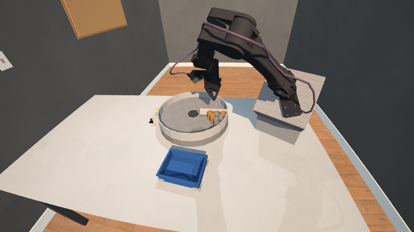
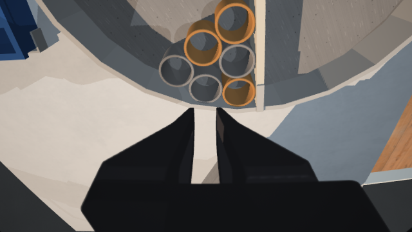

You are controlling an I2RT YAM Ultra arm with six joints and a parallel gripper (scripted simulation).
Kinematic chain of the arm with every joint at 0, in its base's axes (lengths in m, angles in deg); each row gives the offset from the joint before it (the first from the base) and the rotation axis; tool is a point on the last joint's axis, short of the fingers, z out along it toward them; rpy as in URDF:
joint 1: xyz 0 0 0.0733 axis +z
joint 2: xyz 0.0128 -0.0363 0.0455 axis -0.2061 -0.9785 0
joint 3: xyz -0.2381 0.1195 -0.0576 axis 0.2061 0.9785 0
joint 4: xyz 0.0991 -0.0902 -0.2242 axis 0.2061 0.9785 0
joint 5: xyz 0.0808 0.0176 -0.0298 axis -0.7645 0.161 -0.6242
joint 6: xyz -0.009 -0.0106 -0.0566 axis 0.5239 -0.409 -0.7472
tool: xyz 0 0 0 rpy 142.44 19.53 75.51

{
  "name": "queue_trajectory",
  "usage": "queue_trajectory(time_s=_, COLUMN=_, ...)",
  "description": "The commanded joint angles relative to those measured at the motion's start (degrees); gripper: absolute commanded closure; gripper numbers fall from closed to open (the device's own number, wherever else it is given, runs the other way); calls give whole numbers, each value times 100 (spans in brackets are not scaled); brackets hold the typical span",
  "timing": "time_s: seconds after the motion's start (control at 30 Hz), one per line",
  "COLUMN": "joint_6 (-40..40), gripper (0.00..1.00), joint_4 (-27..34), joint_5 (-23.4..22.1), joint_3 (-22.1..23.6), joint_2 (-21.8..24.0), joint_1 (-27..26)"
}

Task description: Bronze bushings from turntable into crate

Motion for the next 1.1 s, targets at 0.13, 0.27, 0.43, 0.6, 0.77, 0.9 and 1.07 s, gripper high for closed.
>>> queue_trajectory(time_s=0.13, joint_6=1855, gripper=85, joint_4=-891, joint_5=-26, joint_3=277, joint_2=-245, joint_1=415)
queue_trajectory(time_s=0.27, joint_6=2412, gripper=85, joint_4=-1236, joint_5=-12, joint_3=368, joint_2=-78, joint_1=557)
queue_trajectory(time_s=0.43, joint_6=3357, gripper=85, joint_4=-1680, joint_5=34, joint_3=485, joint_2=-347, joint_1=827)
queue_trajectory(time_s=0.6, joint_6=4032, gripper=85, joint_4=-2089, joint_5=70, joint_3=592, joint_2=-279, joint_1=1003)
queue_trajectory(time_s=0.77, joint_6=4291, gripper=85, joint_4=-2283, joint_5=109, joint_3=685, joint_2=-355, joint_1=978)
queue_trajectory(time_s=0.9, joint_6=4366, gripper=85, joint_4=-2371, joint_5=127, joint_3=731, joint_2=-347, joint_1=1003)
queue_trajectory(time_s=1.07, joint_6=4380, gripper=85, joint_4=-2394, joint_5=130, joint_3=705, joint_2=-345, joint_1=1004)
